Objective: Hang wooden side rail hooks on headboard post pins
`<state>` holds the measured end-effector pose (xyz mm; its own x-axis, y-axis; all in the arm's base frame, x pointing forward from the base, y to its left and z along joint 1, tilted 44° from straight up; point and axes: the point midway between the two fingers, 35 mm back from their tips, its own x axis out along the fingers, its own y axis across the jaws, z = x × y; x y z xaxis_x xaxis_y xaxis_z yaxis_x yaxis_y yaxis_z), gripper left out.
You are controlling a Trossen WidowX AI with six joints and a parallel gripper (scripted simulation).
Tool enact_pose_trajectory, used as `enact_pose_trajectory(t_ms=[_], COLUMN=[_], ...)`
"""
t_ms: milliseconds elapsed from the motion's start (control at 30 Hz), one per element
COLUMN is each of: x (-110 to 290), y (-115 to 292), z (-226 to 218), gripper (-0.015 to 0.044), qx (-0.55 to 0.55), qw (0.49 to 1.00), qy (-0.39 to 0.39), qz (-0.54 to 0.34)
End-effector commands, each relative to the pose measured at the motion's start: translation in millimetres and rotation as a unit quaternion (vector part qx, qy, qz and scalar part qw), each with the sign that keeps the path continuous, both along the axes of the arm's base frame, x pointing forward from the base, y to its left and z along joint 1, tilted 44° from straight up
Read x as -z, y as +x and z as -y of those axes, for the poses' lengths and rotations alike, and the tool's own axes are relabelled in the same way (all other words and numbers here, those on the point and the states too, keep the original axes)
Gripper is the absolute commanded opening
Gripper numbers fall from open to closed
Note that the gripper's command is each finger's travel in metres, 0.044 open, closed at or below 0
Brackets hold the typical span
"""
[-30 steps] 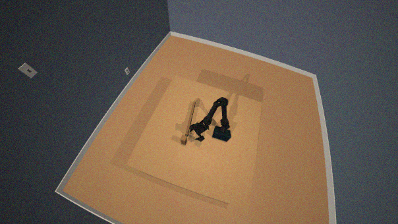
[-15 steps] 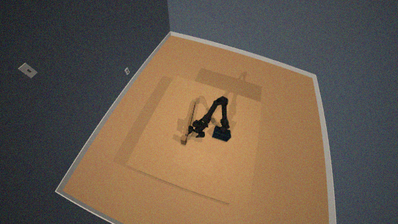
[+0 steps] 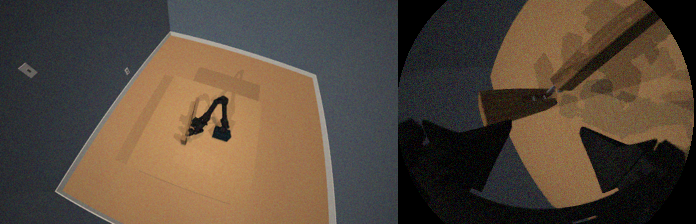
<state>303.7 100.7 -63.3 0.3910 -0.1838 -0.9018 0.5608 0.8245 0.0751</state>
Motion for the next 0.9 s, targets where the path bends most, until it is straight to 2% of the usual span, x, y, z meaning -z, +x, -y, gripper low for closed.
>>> enact_pose_trajectory(t_ms=[0, 300, 667, 867], x=[-16, -21, -28, -28], y=[12, 16, 21, 21], z=[7, 12, 16, 16], gripper=[0.044, 0.044, 0.044, 0.044], qx=[-0.348, -0.518, -0.69, -0.692], qw=[0.933, 0.843, 0.692, 0.69], qy=[-0.082, -0.136, -0.208, -0.209], qz=[-0.041, -0.044, -0.036, -0.035])
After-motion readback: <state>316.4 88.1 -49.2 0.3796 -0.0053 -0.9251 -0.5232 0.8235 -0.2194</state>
